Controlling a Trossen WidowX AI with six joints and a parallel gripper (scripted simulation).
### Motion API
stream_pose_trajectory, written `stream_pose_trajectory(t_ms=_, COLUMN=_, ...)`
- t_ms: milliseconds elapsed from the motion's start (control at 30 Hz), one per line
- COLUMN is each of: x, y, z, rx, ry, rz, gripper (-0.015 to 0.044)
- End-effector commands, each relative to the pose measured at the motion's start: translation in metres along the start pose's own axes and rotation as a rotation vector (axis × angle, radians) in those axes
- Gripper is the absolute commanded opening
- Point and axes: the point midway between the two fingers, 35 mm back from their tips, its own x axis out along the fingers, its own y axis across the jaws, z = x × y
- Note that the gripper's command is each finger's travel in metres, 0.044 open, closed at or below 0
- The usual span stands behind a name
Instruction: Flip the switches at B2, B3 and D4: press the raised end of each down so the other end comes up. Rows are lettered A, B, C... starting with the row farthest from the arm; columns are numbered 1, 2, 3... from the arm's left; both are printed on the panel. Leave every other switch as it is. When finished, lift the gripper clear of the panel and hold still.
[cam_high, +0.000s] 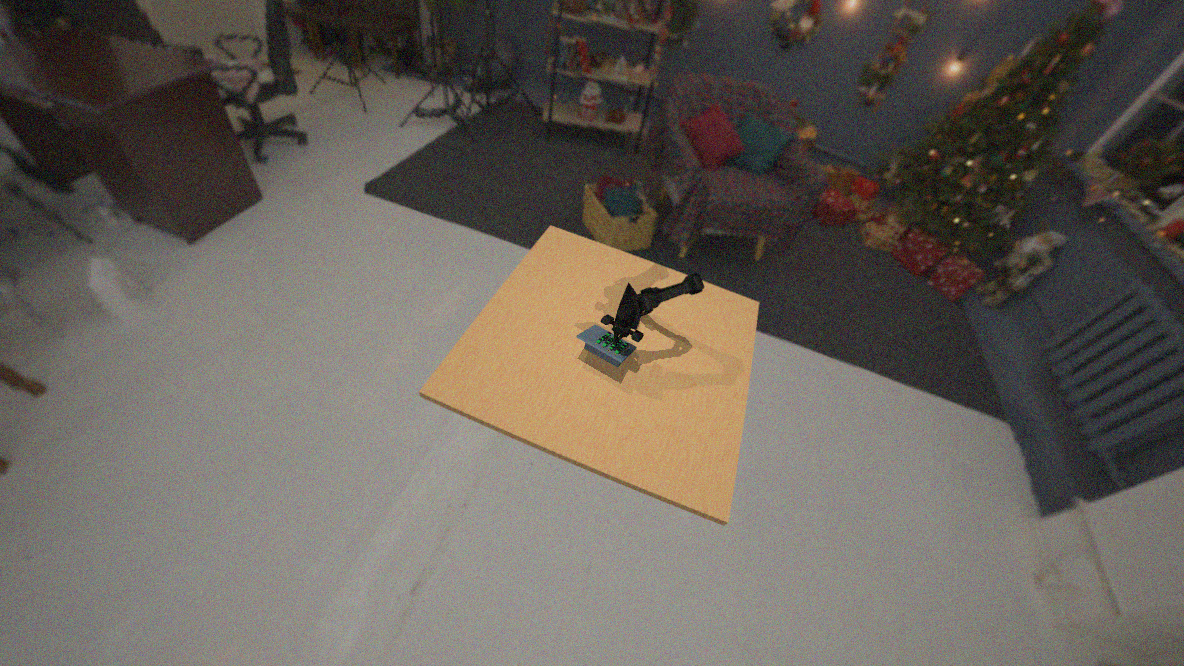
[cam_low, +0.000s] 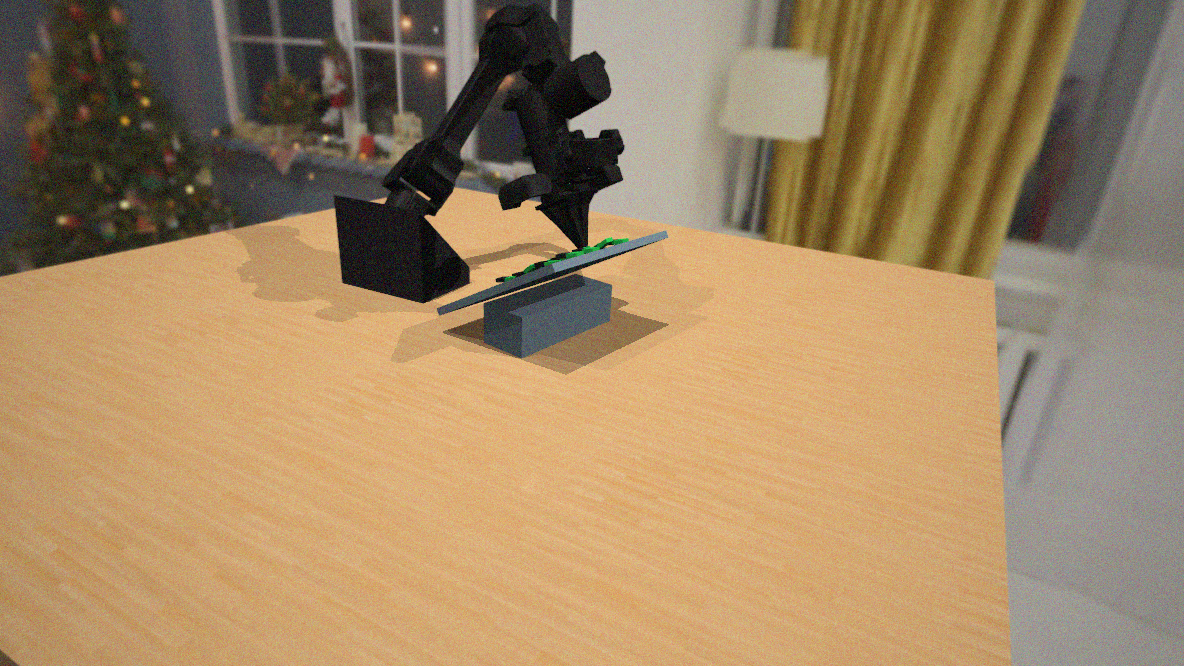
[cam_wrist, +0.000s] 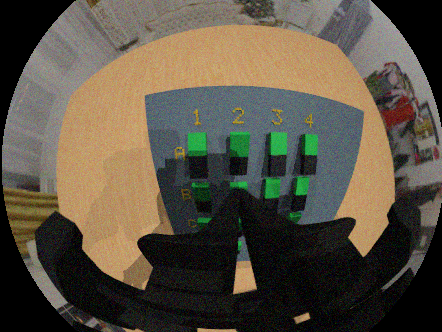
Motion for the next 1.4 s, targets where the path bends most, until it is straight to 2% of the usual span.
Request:
stream_pose_trajectory(t_ms=0, x=0.001, y=-0.001, z=0.0, rx=0.005, ry=0.0, rz=-0.004, gripper=0.0)
stream_pose_trajectory(t_ms=933, x=0.004, y=-0.001, z=0.0, rx=0.005, ry=0.0, rz=-0.004, gripper=0.0)
stream_pose_trajectory(t_ms=1000, x=-0.007, y=-0.001, z=0.001, rx=0.001, ry=-0.004, rz=-0.002, gripper=0.0)
stream_pose_trajectory(t_ms=1133, x=-0.058, y=-0.001, z=-0.002, rx=0.006, ry=-0.023, rz=-0.007, gripper=0.0)
stream_pose_trajectory(t_ms=1300, x=-0.06, y=-0.004, z=-0.004, rx=0.006, ry=-0.024, rz=-0.008, gripper=0.0)
stream_pose_trajectory(t_ms=1367, x=-0.06, y=-0.023, z=-0.015, rx=0.006, ry=-0.023, rz=-0.009, gripper=0.0)
